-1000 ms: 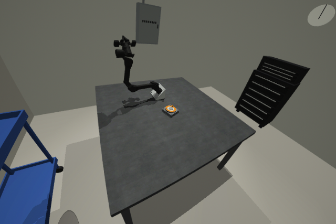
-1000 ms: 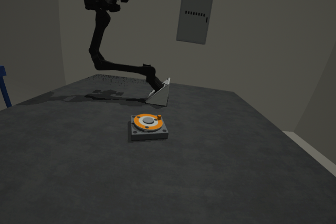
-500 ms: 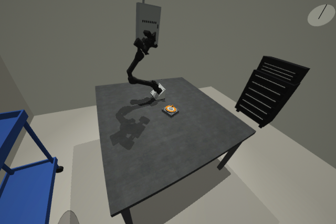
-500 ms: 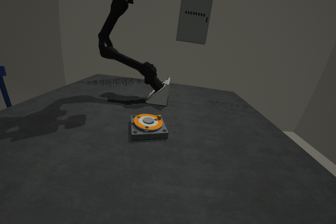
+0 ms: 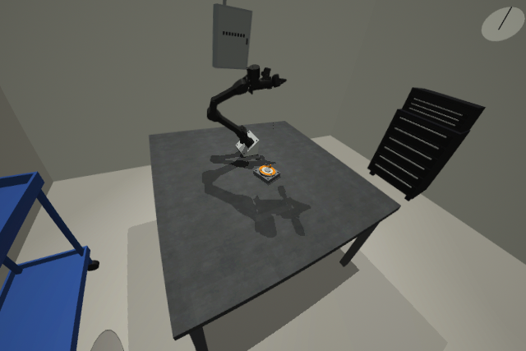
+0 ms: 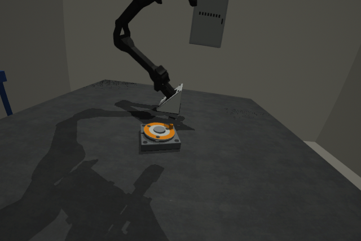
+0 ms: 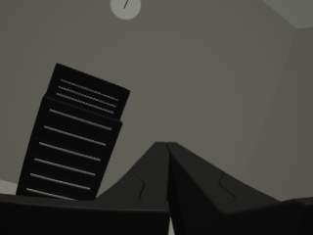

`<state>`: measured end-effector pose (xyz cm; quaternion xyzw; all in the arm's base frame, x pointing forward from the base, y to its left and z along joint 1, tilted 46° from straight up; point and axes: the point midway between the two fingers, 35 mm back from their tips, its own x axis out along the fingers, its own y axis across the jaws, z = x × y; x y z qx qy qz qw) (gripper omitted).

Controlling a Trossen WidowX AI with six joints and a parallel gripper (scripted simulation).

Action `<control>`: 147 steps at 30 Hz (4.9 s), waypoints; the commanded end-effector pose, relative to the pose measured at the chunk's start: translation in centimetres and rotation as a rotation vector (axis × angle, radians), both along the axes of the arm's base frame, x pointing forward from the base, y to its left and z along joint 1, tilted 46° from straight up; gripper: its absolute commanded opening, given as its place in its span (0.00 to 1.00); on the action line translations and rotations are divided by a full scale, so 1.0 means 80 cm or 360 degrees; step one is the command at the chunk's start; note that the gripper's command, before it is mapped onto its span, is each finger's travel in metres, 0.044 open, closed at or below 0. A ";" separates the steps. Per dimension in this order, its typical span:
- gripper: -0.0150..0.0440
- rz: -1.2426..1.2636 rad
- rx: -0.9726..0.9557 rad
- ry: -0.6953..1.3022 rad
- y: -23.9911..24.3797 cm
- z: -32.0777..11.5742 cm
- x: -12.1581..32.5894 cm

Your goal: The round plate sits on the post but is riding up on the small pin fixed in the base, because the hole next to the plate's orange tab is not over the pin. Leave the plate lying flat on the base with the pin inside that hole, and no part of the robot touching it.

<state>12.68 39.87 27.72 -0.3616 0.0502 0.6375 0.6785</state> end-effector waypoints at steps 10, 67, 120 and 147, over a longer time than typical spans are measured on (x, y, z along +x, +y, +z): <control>0.25 -0.1468 -0.0763 0.0612 -0.130 -0.215 0.153; 0.25 -0.3256 -0.1496 0.0501 -0.452 -0.377 0.157; 0.25 -0.3256 -0.1499 0.0500 -0.468 -0.362 0.138; 0.25 -0.3256 -0.1500 0.0499 -0.477 -0.354 0.134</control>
